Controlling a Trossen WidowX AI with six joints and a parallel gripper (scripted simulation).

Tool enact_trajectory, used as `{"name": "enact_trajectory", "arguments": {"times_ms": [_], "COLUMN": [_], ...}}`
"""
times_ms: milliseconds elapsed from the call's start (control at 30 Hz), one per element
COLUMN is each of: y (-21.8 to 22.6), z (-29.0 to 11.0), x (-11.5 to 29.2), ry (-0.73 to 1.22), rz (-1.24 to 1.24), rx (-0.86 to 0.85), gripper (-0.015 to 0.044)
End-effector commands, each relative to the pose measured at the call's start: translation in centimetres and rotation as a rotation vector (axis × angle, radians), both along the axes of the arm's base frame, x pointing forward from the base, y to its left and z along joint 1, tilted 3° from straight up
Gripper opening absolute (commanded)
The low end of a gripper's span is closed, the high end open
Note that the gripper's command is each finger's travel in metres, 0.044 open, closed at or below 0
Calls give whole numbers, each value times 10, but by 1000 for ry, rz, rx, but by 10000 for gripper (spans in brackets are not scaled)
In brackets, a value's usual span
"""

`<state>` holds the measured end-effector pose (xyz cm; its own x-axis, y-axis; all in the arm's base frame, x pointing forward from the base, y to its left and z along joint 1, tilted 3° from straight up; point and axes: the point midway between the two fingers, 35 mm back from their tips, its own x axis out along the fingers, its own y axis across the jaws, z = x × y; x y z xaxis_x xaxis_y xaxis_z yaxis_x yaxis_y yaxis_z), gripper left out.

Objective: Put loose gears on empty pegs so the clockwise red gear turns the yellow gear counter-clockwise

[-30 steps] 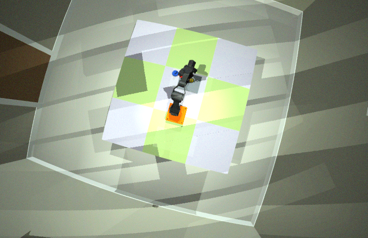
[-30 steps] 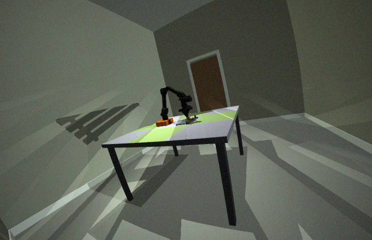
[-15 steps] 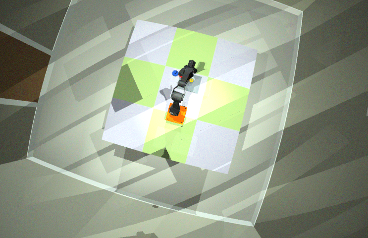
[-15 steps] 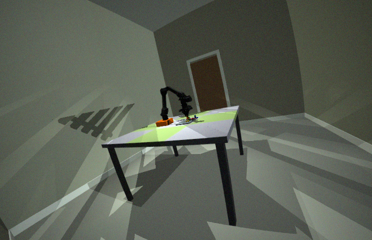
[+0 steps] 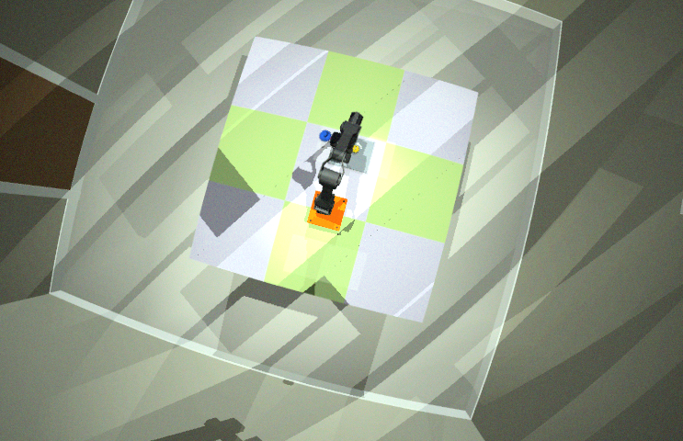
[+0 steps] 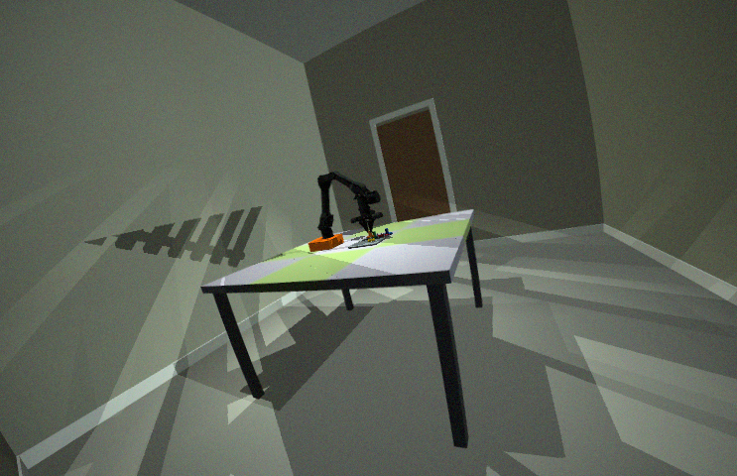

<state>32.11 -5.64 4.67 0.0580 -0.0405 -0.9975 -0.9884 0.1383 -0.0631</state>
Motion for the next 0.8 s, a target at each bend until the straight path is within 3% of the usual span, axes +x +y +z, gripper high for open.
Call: {"name": "enact_trajectory", "arguments": {"times_ms": [0, 600, 767], "y": [0, 0, 0], "z": [-3, 2, 2], "x": [1, 0, 1], "ry": [0, -18, -18], "rz": [11, -444, -431], "rx": [-1, 25, 25], "gripper": [0, 0, 0]}}
